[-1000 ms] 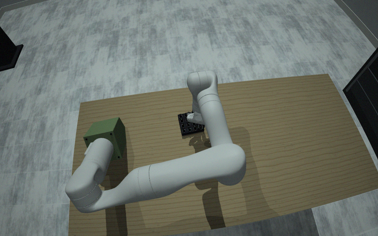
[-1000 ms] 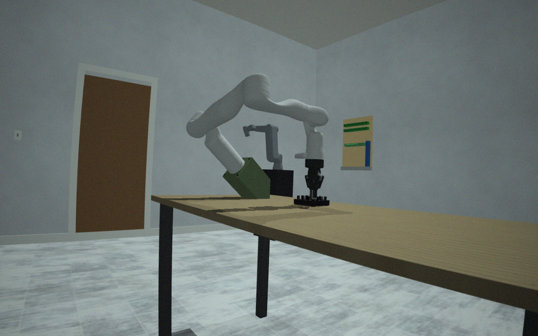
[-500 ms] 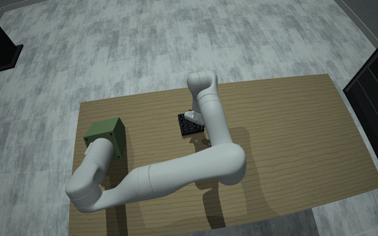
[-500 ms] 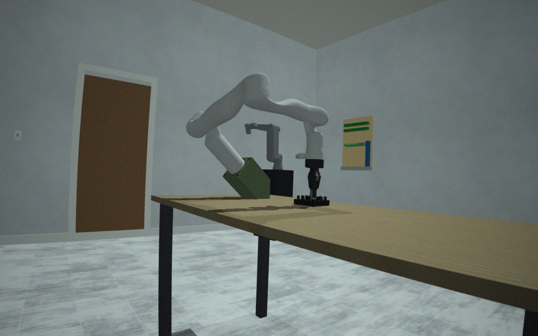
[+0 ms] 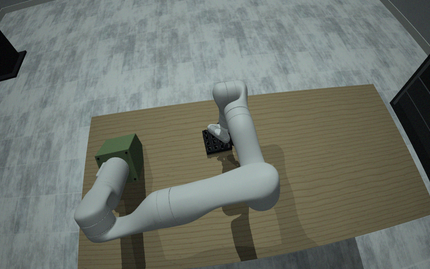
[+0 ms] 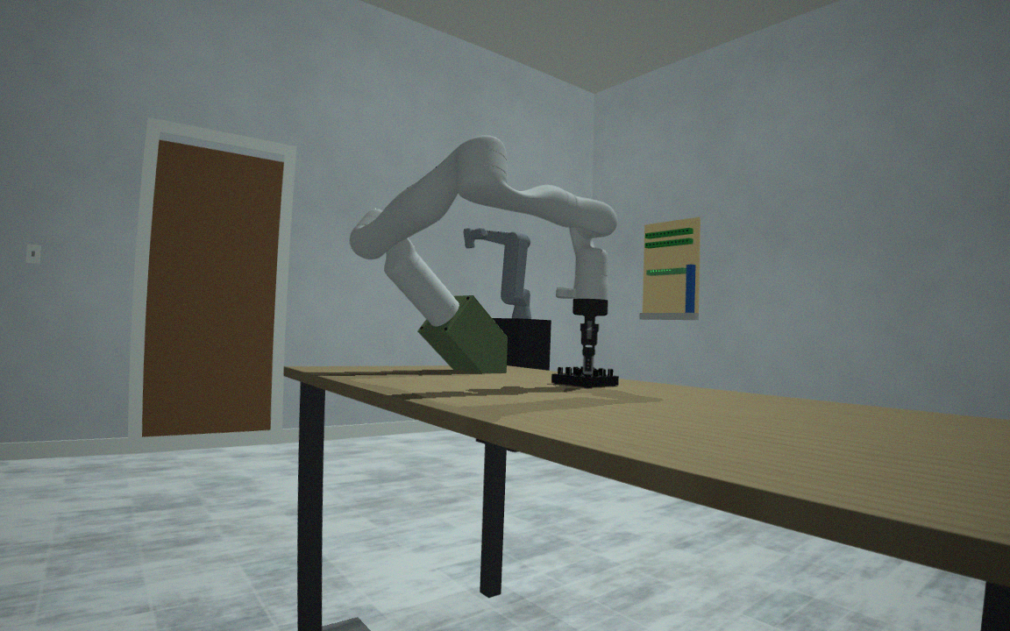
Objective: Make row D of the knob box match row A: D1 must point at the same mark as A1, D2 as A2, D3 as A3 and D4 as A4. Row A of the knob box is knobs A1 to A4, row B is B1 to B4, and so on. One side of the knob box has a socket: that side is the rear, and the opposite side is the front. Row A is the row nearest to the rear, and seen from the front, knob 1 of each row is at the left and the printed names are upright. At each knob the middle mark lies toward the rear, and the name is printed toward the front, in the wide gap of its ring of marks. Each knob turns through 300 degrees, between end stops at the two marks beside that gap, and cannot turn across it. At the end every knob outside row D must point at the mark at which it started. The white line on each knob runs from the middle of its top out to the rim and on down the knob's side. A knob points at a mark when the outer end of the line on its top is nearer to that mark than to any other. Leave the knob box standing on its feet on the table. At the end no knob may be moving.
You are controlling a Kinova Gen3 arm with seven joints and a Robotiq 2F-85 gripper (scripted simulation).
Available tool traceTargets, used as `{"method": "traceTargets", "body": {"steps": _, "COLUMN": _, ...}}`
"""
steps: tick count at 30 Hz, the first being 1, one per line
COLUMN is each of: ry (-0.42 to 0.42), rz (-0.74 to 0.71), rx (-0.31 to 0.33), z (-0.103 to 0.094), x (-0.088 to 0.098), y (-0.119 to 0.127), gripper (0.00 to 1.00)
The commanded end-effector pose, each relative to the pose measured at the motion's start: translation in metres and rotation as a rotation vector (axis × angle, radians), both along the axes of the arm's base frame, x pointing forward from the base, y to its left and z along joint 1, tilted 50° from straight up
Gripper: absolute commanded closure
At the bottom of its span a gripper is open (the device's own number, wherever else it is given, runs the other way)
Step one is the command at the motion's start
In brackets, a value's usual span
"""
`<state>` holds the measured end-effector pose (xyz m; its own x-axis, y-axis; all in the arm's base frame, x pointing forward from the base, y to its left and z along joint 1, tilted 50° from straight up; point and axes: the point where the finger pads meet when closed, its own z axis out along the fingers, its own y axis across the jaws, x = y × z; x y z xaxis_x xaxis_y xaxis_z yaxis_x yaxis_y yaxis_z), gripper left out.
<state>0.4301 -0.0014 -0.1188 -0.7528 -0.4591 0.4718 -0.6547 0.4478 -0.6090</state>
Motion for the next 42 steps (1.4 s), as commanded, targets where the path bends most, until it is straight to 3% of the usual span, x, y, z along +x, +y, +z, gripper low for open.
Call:
{"method": "traceTargets", "body": {"steps": 1, "ry": -0.028, "rz": -0.020, "rx": 0.003, "z": 0.0004, "x": 0.0004, "y": 0.0009, "gripper": 0.92}}
{"method": "traceTargets", "body": {"steps": 27, "ry": -0.325, "rz": -0.267, "rx": 0.030, "z": 0.0004, "x": 0.0004, "y": 0.0009, "gripper": 0.92}}
{"method": "traceTargets", "body": {"steps": 42, "ry": -0.440, "rz": -0.363, "rx": 0.040, "z": 0.0004, "x": 0.0004, "y": 0.0009, "gripper": 0.92}}
